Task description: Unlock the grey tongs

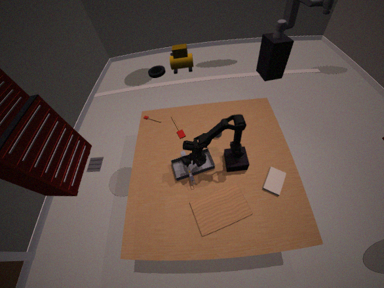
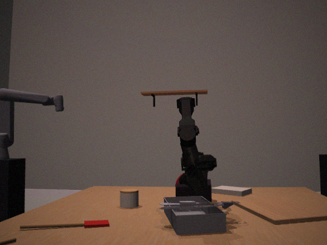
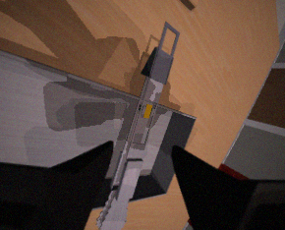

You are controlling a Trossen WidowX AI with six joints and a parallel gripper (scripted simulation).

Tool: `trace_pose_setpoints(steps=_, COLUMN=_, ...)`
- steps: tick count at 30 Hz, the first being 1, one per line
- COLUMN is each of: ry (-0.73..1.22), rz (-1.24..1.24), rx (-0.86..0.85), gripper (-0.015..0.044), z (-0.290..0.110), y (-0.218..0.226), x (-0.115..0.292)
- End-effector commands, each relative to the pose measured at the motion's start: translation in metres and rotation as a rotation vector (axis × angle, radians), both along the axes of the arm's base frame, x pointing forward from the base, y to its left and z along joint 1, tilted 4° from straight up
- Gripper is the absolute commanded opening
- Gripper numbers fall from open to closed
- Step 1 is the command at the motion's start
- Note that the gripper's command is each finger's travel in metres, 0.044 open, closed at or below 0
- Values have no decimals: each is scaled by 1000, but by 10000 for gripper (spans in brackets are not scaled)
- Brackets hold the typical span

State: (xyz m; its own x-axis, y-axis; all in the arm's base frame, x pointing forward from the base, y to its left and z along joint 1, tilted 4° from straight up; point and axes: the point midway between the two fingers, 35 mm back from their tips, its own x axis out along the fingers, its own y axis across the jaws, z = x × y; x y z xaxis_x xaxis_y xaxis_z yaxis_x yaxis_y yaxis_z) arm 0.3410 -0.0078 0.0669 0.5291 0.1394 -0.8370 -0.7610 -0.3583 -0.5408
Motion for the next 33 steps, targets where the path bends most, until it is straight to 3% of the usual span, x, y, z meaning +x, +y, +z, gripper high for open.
trace_pose_setpoints(steps=1, ry=7, rz=1, rx=-4, gripper=260, z=-2, y=-1, x=0)
trace_pose_setpoints(steps=33, ry=6, rz=1, rx=-3, gripper=260, z=-43, y=5, x=29)
